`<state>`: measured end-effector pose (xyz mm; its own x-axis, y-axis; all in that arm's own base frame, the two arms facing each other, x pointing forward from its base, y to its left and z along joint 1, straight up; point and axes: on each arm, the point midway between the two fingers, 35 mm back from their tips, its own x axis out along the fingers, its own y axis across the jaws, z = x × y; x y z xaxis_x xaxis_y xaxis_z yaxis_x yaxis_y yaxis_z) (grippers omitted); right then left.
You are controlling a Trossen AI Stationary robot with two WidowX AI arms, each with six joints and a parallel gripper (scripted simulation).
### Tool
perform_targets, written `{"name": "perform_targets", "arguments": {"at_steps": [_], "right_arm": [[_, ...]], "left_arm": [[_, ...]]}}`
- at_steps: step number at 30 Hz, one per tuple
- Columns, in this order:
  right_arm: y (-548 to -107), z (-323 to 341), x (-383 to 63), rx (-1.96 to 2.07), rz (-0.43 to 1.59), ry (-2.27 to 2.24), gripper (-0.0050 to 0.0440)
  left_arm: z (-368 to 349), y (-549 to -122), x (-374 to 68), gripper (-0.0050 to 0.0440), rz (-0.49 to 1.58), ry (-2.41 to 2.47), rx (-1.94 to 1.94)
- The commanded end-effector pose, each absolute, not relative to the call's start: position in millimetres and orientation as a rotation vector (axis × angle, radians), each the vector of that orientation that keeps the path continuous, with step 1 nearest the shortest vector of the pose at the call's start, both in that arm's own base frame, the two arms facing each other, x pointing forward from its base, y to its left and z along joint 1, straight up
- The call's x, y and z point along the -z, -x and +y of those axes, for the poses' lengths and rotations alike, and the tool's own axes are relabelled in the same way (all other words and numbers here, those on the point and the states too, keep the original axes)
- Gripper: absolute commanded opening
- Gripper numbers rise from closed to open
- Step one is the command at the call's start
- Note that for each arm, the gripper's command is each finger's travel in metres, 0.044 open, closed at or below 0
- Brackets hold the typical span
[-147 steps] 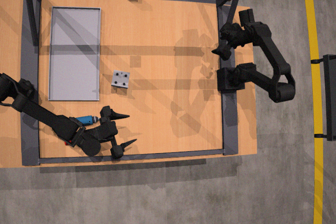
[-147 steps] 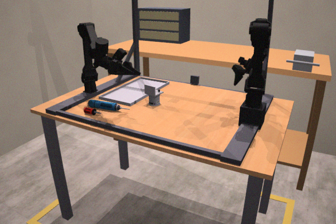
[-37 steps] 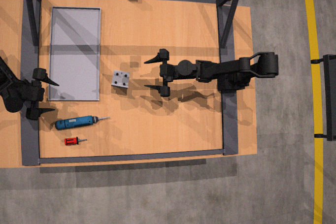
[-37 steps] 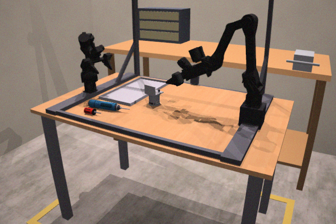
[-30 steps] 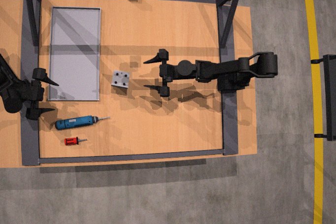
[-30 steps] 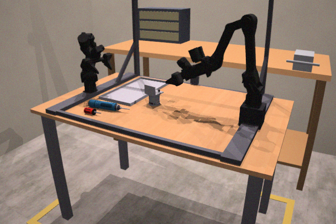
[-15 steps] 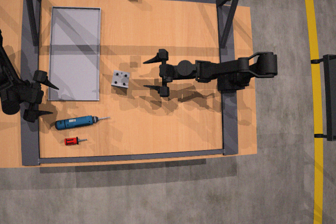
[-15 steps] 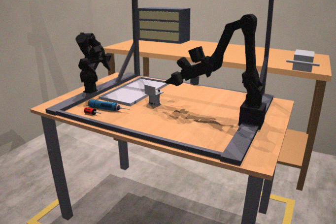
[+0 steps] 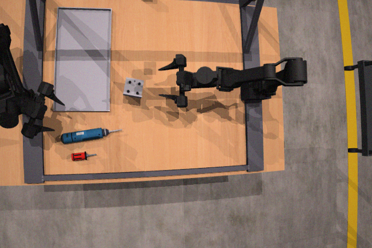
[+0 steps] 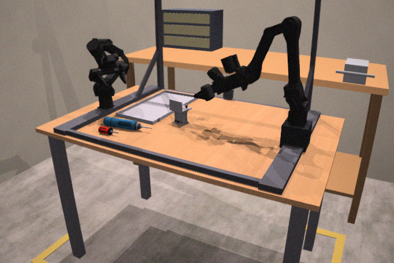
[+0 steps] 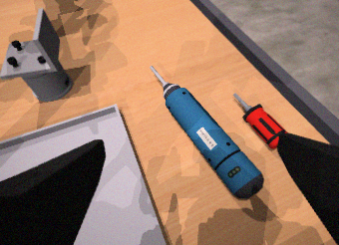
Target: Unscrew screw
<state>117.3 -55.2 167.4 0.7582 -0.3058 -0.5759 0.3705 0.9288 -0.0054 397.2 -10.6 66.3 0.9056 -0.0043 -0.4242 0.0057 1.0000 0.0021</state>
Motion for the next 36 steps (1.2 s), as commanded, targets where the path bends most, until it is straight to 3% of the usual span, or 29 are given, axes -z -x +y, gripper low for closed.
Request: {"name": "perform_targets", "arguments": {"at_steps": [1, 17, 19, 21, 23, 27, 36], "right_arm": [[-114.2, -60.9, -173.0, 0.407, 0.596, -0.116, 0.0440], [-111.0, -66.6, -173.0, 0.456, 0.594, -0.132, 0.0440], [-111.0, -66.6, -173.0, 0.456, 0.594, -0.132, 0.0440], [-110.8, -66.5, -172.6, 0.457, 0.597, -0.135, 0.0392], [-110.8, -66.5, -172.6, 0.457, 0.597, -0.135, 0.0392], [-110.4, -65.9, -168.2, 0.456, 0.608, -0.142, 0.0305], [-105.7, -73.7, -161.9, 0.536, 0.632, -0.152, 0.0305]], "left_arm": [[-9.9, -402.4, -72.8, 0.0440, 0.418, 0.003, 0.003], [-10.3, -400.5, -73.5, 0.0440, 0.417, 0.000, 0.004], [-10.5, -400.4, -69.1, 0.0392, 0.425, 0.003, -0.002], [-12.3, -401.0, -66.9, 0.0385, 0.422, 0.004, -0.012], [-12.3, -401.0, -66.9, 0.0385, 0.422, 0.004, -0.012], [-17.2, -404.2, -55.6, 0.0385, 0.406, 0.013, -0.072], [-38.4, -420.7, -13.6, 0.0385, 0.321, 0.056, -0.316]]}}
